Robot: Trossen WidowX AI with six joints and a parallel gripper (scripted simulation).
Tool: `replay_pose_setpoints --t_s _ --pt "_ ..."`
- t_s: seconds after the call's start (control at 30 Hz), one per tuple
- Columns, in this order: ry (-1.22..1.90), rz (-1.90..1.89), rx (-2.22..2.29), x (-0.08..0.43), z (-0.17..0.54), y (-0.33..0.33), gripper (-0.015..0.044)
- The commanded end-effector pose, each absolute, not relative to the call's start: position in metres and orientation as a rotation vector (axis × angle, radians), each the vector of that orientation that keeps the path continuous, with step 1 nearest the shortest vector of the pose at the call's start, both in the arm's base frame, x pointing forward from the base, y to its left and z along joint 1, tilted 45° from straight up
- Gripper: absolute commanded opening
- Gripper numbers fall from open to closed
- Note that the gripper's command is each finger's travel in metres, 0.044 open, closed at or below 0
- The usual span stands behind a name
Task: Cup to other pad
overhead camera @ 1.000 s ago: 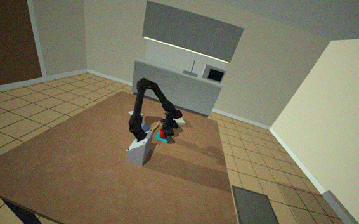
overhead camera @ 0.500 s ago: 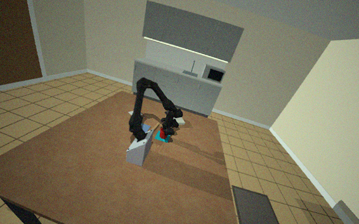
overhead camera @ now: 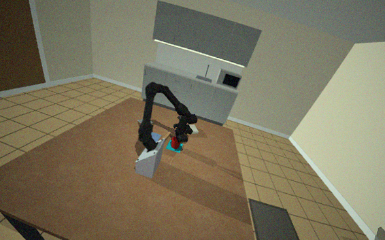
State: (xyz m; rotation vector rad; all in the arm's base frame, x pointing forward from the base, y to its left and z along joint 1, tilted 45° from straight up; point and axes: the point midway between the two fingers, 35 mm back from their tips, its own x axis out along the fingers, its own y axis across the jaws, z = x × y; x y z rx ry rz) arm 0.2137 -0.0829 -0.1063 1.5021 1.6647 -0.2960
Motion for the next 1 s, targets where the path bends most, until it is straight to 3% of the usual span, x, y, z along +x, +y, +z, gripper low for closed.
replay_pose_setpoints --t_s 0.0,0.23,0.63,0.97 --pt "1.666 -0.296 1.496 0.213 -0.101 -0.089 0.0128" --pt "1.666 -0.295 1.498 0.213 -0.094 -0.095 0.0128" --pt "1.663 -0.297 1.502 0.213 -0.092 -0.098 0.044" --pt "1.665 -0.299 1.497 0.21 -0.06 -0.131 0.044"
